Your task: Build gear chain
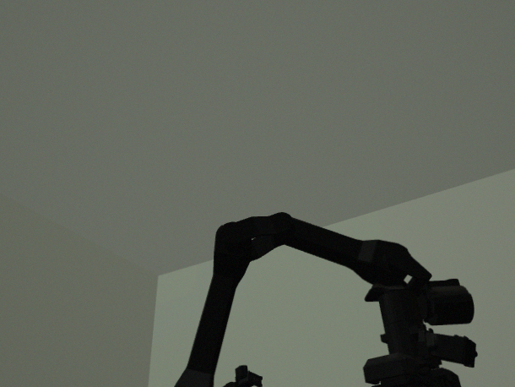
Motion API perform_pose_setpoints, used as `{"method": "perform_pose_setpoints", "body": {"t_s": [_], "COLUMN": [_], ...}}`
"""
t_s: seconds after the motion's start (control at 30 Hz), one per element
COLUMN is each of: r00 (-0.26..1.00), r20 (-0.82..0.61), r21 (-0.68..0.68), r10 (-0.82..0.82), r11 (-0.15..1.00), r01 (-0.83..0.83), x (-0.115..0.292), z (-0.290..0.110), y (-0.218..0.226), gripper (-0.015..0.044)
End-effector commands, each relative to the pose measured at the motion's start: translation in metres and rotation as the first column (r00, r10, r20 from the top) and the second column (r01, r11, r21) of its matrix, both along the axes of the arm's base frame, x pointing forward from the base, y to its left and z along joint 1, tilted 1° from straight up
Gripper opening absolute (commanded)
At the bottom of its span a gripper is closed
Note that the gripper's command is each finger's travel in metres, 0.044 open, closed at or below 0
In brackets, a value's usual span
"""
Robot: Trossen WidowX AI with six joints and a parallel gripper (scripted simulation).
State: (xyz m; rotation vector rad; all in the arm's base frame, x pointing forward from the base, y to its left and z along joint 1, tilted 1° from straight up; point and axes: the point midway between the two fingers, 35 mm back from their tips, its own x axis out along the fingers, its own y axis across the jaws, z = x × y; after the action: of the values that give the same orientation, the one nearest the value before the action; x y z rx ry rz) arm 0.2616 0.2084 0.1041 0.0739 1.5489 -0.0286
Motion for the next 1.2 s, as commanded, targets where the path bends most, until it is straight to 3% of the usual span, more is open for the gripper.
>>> {"method": "perform_pose_setpoints", "body": {"t_s": [0.0, 0.9, 1.17], "r00": [1.0, 1.0, 1.0], "r20": [-0.004, -0.004, -0.004], "r21": [-0.001, -0.001, -0.001], "r10": [-0.009, -0.009, -0.009], "r11": [1.0, 1.0, 1.0], "r01": [0.009, 0.009, 0.009], "x": [0.0, 0.001, 0.001], "z": [-0.003, -0.04, -0.04], "y": [0.002, 0.004, 0.004], "gripper": [0.044, 0.044, 0.023]}}
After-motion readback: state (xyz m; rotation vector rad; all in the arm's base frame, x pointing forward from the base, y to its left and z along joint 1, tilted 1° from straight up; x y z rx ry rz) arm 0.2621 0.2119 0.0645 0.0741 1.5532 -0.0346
